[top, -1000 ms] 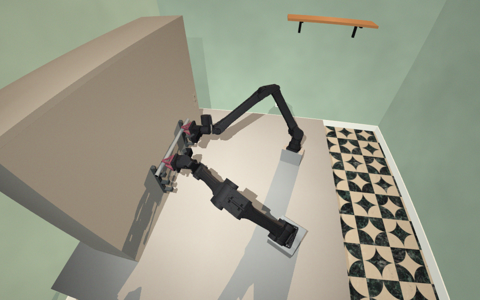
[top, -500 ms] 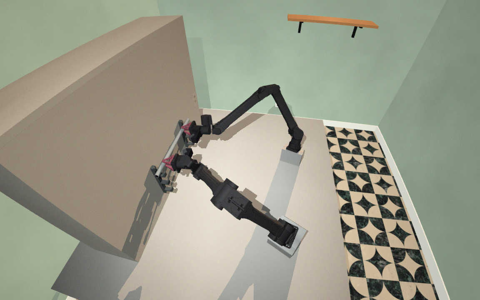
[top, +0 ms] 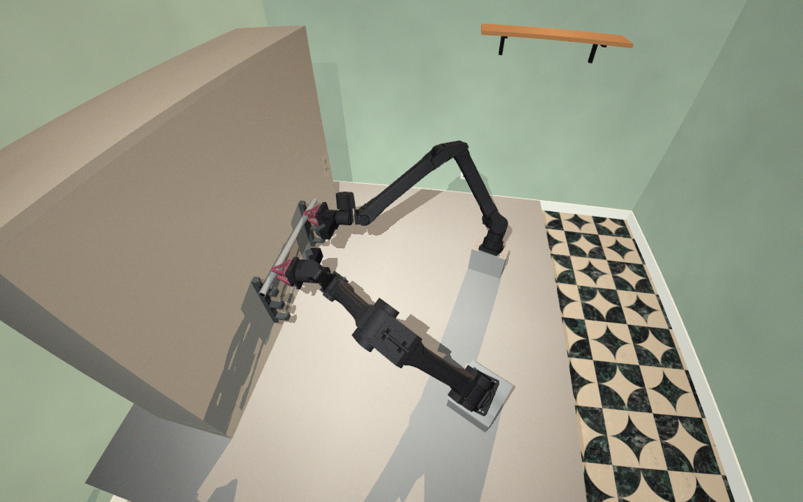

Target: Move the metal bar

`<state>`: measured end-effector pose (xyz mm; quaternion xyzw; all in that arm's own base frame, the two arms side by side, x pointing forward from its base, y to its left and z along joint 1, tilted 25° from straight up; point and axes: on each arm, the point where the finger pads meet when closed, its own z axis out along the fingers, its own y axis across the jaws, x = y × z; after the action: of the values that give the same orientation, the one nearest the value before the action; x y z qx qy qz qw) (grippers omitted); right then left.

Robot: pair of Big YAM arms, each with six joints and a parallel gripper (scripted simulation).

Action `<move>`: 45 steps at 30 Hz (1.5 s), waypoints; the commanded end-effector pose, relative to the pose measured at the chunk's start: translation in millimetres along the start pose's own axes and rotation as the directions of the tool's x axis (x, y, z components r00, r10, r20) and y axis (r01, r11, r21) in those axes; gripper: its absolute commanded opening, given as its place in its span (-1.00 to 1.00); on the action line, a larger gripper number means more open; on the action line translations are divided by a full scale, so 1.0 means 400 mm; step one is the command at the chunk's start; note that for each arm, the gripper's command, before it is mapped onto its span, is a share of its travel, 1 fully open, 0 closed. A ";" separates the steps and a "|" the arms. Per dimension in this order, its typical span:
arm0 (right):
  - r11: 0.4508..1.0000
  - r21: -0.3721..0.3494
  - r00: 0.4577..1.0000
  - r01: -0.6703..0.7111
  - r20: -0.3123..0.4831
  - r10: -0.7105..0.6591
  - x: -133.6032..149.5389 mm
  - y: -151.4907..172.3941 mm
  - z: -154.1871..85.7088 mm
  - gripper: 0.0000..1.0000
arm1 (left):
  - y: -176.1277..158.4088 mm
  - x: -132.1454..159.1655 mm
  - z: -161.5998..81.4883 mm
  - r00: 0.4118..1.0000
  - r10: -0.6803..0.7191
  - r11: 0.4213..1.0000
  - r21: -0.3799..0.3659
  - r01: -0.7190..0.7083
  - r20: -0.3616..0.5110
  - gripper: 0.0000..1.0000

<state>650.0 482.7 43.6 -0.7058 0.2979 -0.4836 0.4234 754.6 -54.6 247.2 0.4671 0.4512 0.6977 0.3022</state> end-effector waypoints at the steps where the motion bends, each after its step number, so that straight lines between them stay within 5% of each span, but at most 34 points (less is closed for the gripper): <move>1: 0.996 0.089 1.000 -0.021 0.012 0.020 -0.035 -0.136 -0.007 -1.00 | 0.165 0.008 -0.007 0.999 -0.040 0.995 -0.089 0.040 0.007 -1.00; 28: 0.996 0.089 1.000 -0.021 0.012 0.020 -0.077 -0.274 -0.012 -1.00 | 0.274 0.030 -0.012 0.999 -0.040 0.995 -0.089 0.040 0.007 -1.00; 39: 0.996 0.089 1.000 -0.021 0.012 0.020 -0.028 -0.149 -0.003 -1.00 | 0.143 0.000 -0.007 0.999 -0.040 0.995 -0.089 0.040 0.007 -1.00; 45: 0.996 0.089 1.000 -0.021 0.012 0.020 -0.024 -0.142 -0.003 -1.00 | 0.137 -0.006 -0.007 0.999 -0.040 0.995 -0.089 0.040 0.007 -1.00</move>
<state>648.9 491.8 50.5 -0.7101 0.2964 -0.4811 0.4201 752.0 -53.4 255.4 0.4639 0.4529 0.6985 0.3029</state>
